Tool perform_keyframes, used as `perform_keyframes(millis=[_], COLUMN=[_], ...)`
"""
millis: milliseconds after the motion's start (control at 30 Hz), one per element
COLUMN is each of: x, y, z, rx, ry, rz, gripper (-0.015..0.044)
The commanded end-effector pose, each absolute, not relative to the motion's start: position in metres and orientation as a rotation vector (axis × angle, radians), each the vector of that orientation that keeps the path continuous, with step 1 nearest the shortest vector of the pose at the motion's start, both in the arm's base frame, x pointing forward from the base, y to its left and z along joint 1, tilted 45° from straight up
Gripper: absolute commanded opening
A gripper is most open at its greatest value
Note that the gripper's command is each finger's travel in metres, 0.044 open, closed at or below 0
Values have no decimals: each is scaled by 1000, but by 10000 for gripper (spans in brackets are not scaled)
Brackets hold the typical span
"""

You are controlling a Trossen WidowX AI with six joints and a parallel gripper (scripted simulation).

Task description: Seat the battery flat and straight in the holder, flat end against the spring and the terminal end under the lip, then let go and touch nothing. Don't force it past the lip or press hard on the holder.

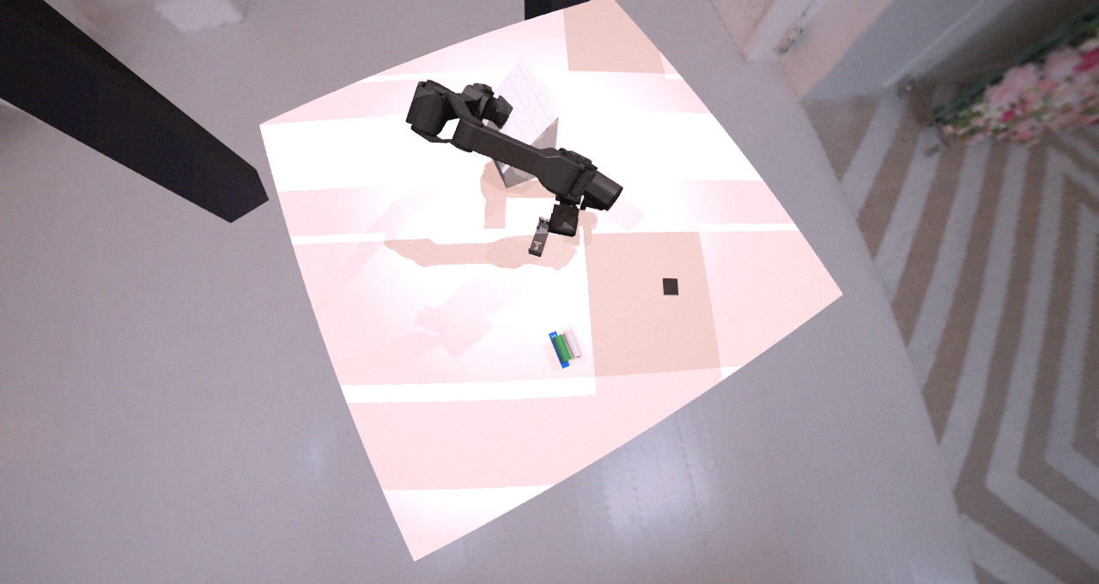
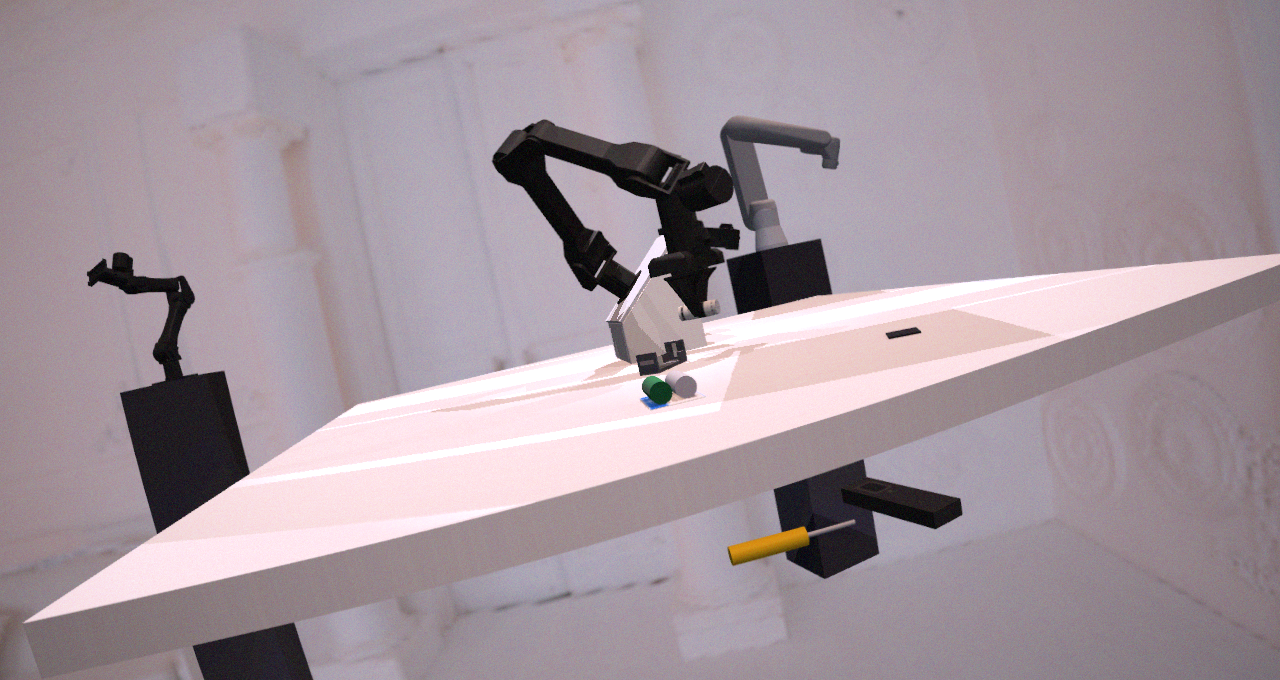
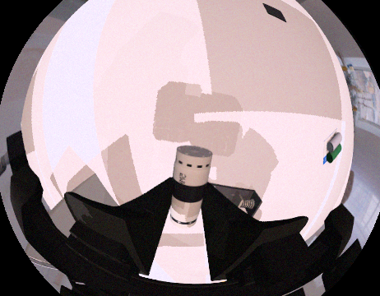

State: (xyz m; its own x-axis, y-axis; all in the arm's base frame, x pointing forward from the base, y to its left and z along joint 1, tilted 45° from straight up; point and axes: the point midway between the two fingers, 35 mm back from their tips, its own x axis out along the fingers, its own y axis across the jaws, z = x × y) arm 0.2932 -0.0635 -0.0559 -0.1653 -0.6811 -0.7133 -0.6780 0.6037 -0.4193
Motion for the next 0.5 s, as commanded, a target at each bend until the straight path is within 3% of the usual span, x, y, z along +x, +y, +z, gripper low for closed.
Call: perform_keyframes(millis=[0,467], x=[295,297], y=[-70,-91], z=[-47,-18], rx=[-945,-391], ry=[1823,1534], rz=[-207,-841], gripper=[80,80])
